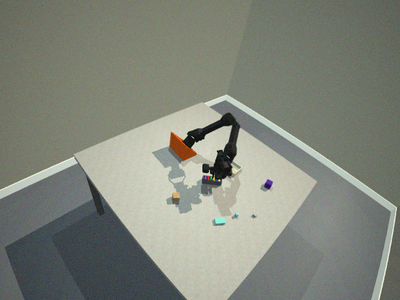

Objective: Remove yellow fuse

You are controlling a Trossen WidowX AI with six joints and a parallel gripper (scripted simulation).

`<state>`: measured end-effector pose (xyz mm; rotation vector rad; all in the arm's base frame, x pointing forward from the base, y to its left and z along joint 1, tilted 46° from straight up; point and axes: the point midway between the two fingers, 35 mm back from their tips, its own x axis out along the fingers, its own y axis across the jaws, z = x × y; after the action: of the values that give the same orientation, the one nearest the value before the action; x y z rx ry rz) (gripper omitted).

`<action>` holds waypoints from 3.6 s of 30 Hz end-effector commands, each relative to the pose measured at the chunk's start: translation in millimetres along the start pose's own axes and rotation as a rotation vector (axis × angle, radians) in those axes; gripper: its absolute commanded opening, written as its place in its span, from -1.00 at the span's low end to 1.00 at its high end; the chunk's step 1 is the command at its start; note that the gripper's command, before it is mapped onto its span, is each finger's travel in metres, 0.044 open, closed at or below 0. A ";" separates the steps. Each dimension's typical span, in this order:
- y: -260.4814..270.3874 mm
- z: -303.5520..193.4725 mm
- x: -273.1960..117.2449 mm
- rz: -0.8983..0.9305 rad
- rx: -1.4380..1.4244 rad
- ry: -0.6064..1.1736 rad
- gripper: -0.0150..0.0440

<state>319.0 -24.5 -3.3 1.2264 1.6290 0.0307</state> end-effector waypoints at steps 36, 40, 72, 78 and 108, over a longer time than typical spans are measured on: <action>-0.5 -1.0 12.1 0.000 0.002 0.002 -0.38; -0.5 -1.0 12.1 0.000 0.002 0.002 -0.47; -0.6 -0.4 -0.8 0.000 0.005 0.002 -0.49; -0.6 -0.4 -3.8 0.000 0.005 0.003 -0.49; -0.9 -0.7 -18.4 0.001 0.008 0.003 -0.49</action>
<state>315.8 -35.6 7.6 1.2423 1.6362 0.0244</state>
